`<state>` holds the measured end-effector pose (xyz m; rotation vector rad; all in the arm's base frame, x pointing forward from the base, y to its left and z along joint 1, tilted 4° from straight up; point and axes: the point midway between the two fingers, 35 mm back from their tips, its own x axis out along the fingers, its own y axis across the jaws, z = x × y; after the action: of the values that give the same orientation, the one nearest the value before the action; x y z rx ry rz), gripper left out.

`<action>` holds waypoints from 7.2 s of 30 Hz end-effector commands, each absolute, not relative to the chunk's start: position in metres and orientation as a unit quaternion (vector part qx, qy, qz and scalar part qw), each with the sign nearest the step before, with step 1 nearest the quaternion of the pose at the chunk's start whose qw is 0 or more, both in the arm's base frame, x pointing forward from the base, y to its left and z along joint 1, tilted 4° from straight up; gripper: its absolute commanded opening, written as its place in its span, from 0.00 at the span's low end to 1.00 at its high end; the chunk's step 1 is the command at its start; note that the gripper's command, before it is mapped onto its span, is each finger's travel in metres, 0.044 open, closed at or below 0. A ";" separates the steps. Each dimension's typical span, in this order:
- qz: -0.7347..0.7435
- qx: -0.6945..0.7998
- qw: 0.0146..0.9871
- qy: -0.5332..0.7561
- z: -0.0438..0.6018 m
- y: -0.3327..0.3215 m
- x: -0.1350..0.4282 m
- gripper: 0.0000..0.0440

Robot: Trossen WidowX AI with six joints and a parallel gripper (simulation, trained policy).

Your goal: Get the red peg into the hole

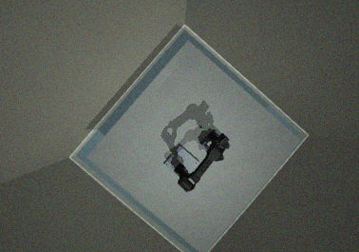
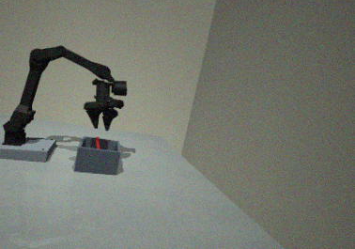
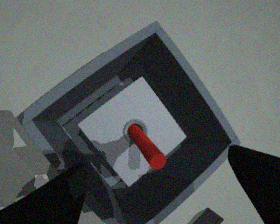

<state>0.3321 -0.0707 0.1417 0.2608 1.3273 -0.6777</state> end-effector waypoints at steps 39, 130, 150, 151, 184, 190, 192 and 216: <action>-0.295 0.106 0.726 0.613 0.140 -0.065 0.325 0.90; -0.276 0.104 0.725 0.622 0.133 -0.058 0.318 0.76; -0.275 0.106 0.725 0.622 0.130 -0.058 0.319 0.74; -0.275 0.106 0.725 0.622 0.130 -0.058 0.319 0.74; -0.275 0.109 0.726 0.621 0.127 -0.059 0.322 0.73; -0.276 0.110 0.726 0.620 0.127 -0.059 0.322 0.73; -0.276 0.110 0.726 0.620 0.127 -0.059 0.323 0.73; -0.278 0.113 0.727 0.618 0.126 -0.061 0.326 0.73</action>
<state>0.3250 -0.0613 0.1256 0.2471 1.3635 -0.6158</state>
